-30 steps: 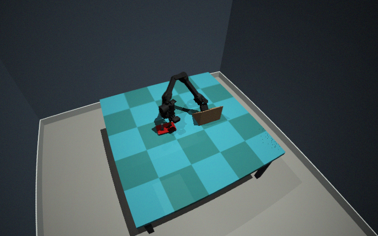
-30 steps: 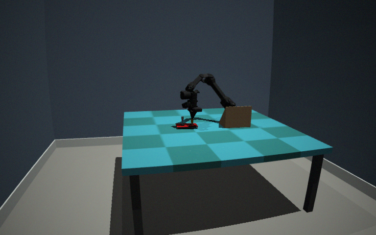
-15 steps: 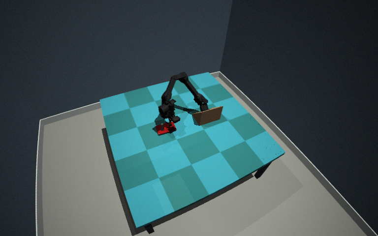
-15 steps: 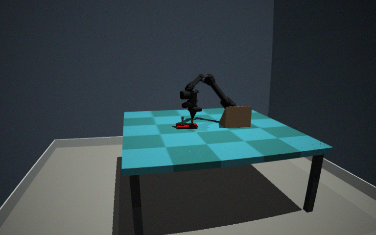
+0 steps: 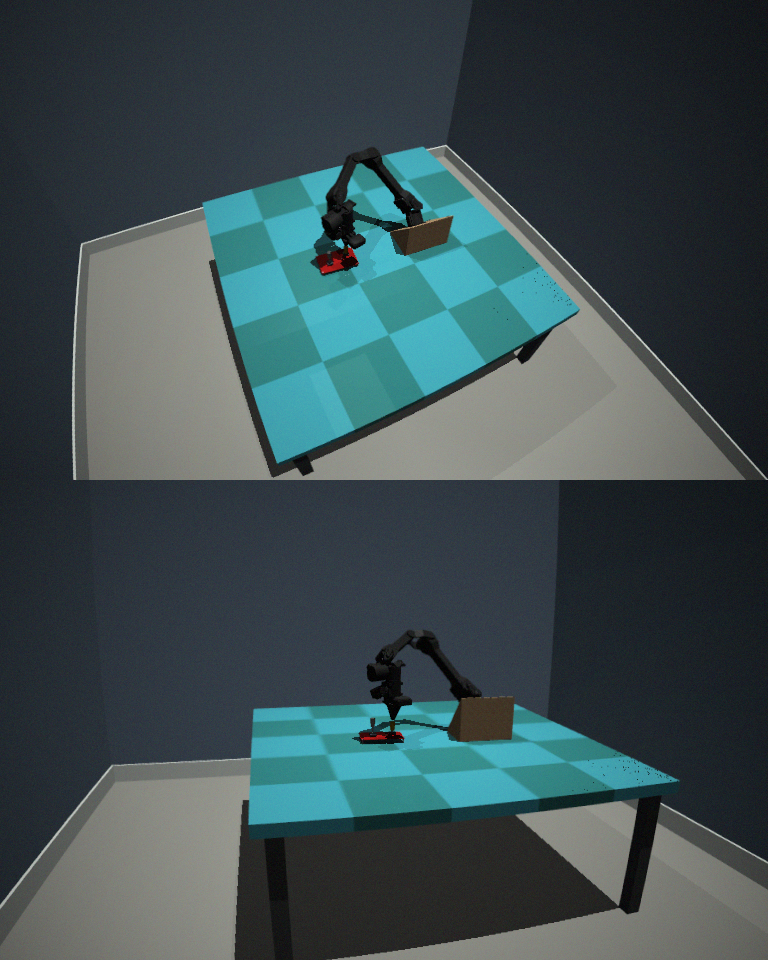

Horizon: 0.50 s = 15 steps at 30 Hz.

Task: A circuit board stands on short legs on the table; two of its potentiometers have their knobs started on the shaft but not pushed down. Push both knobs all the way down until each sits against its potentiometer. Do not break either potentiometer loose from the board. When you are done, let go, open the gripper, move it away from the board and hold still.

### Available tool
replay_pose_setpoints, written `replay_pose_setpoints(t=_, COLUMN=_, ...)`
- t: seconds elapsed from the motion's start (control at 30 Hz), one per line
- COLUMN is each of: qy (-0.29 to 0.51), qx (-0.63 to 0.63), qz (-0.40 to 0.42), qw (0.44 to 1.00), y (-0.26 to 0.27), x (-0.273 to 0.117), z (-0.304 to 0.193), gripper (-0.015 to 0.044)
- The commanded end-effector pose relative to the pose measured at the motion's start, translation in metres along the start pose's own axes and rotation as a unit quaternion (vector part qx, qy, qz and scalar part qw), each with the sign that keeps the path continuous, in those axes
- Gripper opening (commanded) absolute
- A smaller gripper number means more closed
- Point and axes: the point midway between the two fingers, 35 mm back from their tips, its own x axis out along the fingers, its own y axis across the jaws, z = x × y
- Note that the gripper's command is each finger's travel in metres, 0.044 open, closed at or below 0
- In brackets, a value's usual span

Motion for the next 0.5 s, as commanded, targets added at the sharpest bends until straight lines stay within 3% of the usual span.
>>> replay_pose_setpoints(t=0.0, qy=-0.003, qx=0.002, qz=0.001, qw=1.0, y=0.001, x=-0.008, z=0.001, gripper=0.0)
replay_pose_setpoints(t=0.27, qy=0.0, qx=0.0, qz=0.0, qw=1.0, y=0.0, x=-0.001, z=0.0, gripper=0.021)
replay_pose_setpoints(t=0.47, qy=-0.038, qx=0.037, qz=0.019, qw=0.998, y=0.009, x=-0.014, z=0.017, gripper=0.0052)
